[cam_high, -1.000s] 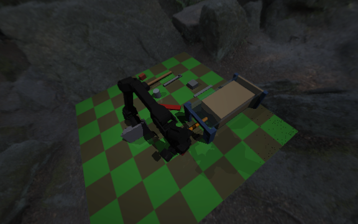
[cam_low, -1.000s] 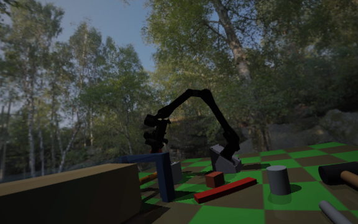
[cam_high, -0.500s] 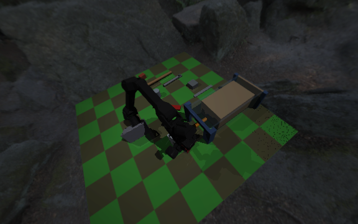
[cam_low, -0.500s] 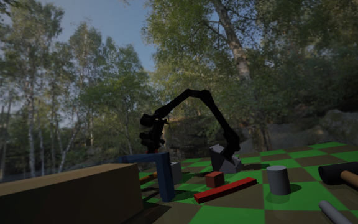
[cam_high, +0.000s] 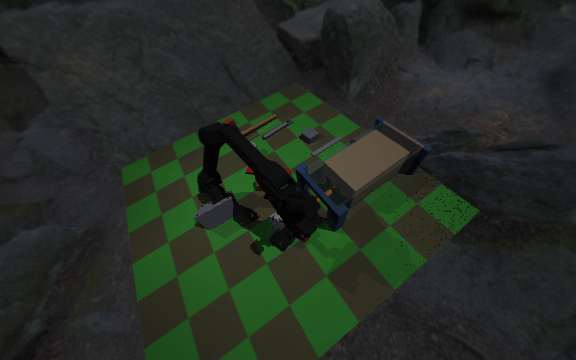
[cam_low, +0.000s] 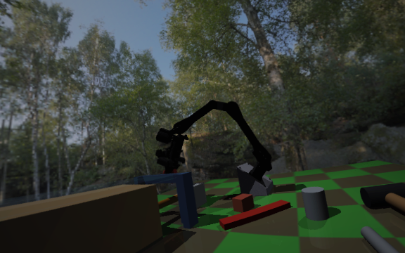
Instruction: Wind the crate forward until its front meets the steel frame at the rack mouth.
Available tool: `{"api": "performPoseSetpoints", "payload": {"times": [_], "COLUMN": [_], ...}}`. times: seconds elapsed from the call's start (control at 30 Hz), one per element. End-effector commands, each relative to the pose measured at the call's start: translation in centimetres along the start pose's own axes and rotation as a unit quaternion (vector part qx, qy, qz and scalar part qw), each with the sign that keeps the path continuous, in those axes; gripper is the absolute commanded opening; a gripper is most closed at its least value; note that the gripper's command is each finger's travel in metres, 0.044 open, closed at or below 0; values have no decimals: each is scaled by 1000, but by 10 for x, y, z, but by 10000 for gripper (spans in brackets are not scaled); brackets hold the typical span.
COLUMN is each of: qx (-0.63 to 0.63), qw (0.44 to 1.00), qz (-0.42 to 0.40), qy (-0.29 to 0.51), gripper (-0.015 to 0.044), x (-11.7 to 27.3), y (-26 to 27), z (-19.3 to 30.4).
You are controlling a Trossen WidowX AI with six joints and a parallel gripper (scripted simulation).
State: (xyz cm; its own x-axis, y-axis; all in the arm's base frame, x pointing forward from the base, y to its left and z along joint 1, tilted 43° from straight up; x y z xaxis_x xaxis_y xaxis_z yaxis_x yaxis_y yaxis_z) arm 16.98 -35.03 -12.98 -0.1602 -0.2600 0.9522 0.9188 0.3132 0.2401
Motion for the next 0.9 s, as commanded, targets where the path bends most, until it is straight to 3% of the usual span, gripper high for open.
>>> {"api": "performPoseSetpoints", "payload": {"times": [0.0,0.87], "qx": [15,15], "qw": [1000,1000], "qz": [-24,-25], "qy": [0,0], "gripper": [0,0], "x": [-1,5], "y": [28,63], "z": [-2,2]}}
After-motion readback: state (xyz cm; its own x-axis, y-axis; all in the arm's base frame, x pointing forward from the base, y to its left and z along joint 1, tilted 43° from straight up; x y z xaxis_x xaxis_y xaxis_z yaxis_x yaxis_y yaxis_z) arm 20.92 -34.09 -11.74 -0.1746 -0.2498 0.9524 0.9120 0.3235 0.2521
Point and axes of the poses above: the point midway between the two fingers, 35 mm back from their tips, its own x axis back along the fingers, its own y axis across the jaws, z = x × y, the point moved 3 cm from there along x, back along the fingers, and after that the axes turned 11 degrees about x, right-handed, at the moved point
